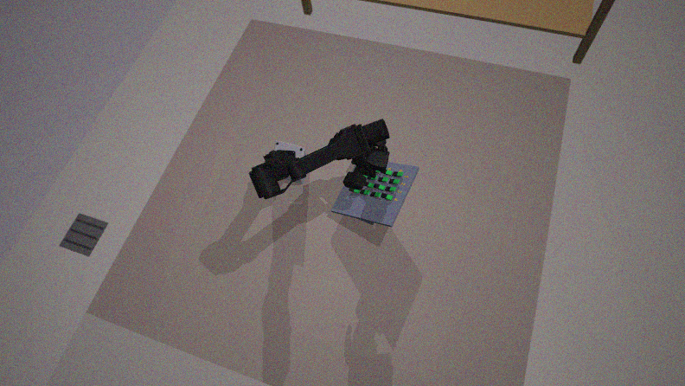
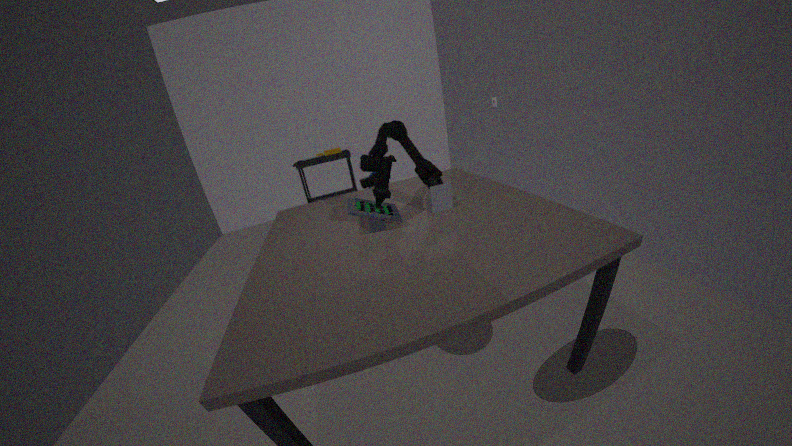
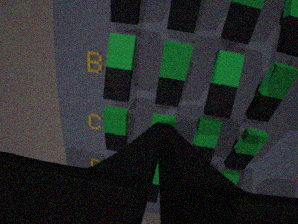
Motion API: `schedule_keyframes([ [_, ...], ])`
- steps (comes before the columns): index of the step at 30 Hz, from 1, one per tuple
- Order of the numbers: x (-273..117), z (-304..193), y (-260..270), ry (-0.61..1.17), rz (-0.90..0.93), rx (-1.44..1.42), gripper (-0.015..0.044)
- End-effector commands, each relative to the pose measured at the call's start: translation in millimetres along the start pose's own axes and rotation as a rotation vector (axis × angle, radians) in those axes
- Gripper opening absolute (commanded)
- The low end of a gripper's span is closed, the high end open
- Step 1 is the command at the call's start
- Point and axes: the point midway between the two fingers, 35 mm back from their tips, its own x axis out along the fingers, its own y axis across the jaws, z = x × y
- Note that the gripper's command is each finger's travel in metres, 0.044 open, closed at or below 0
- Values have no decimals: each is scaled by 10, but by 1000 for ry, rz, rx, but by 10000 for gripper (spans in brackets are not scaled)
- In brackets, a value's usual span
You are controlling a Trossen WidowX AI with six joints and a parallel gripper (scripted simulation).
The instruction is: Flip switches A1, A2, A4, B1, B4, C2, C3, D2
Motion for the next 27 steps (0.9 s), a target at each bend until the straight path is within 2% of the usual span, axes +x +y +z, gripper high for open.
schedule_keyframes([
  [1, 10, 0, -1, -1, -3, -5, 0],
  [27, 45, 1, -2, -1, -3, -5, 0],
])
